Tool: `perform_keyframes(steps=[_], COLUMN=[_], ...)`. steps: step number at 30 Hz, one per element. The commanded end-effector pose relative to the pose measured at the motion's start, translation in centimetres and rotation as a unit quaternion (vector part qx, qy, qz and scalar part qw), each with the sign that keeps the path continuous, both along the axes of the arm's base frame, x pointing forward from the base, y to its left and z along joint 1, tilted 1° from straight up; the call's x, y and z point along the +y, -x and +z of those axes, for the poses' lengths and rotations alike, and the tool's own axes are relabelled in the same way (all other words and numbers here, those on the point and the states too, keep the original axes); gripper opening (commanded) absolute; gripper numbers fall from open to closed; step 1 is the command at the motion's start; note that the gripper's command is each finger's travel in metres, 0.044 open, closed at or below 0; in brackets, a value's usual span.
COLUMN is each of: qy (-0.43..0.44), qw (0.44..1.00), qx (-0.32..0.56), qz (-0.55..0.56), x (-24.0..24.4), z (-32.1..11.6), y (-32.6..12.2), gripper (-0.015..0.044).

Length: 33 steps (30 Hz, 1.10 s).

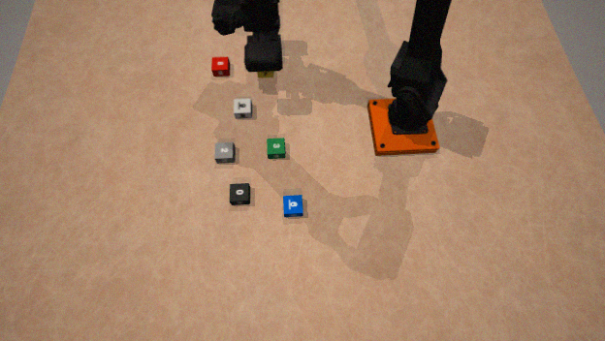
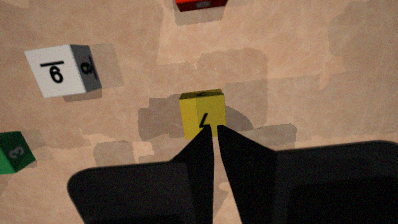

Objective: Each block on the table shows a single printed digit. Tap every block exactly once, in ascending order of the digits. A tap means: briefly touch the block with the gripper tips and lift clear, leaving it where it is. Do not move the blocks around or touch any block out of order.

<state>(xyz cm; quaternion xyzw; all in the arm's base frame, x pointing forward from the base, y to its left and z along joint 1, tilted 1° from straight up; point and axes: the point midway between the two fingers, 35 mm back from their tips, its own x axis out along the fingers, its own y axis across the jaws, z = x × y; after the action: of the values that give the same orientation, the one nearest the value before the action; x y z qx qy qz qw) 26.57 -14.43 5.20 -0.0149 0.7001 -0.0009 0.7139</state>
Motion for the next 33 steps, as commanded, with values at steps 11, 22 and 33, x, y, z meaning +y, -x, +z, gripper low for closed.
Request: perform_keyframes(steps=[11, 22, 33], qy=[-0.002, -0.001, -0.001], qw=[1.000, 1.000, 1.000], qx=[0.001, 0.001, 0.000], qz=[0.002, 0.002, 0.002], x=[0.1, 0.0, 0.1], z=[-1.5, 4.8, 9.9], y=[0.1, -0.1, -1.1], gripper=[0.0020, 0.0020, 0.0020])
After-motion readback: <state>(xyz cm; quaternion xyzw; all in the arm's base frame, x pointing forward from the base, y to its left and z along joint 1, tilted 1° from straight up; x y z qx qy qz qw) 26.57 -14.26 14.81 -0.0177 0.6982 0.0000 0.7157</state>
